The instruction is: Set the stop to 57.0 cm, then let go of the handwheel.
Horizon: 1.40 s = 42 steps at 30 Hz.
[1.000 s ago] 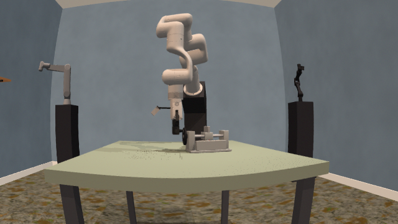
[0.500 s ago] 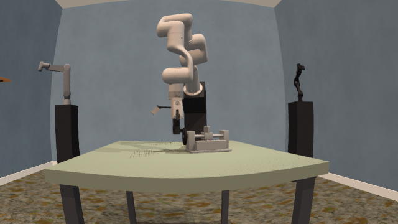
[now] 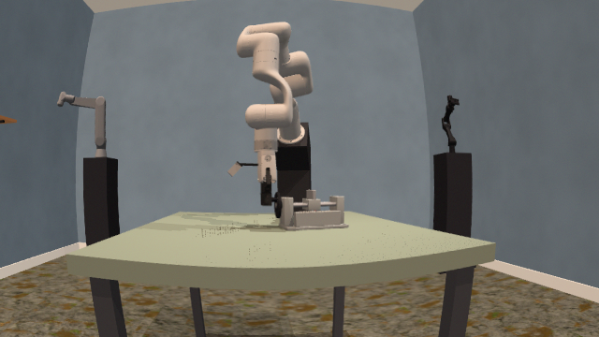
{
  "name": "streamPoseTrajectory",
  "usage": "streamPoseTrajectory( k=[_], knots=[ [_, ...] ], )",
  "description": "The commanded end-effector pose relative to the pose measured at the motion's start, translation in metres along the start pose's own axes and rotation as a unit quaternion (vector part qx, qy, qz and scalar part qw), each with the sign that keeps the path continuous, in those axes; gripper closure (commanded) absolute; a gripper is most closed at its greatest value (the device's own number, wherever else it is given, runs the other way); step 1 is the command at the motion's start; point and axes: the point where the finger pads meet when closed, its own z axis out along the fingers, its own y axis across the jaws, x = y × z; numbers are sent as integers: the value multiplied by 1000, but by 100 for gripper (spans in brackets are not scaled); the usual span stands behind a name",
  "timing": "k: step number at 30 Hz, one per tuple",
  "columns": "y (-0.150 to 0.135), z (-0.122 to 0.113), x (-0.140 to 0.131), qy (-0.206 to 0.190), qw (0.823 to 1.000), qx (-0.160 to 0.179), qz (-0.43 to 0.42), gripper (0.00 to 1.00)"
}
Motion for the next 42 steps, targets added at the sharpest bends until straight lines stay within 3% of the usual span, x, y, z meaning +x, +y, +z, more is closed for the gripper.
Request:
streamPoseTrajectory(
  k=[1, 42],
  knots=[
    [-2, 3, 0, -1, 1000, -1, 0, 94],
    [-6, 24, 0, 0, 1000, -1, 0, 94]
  ],
)
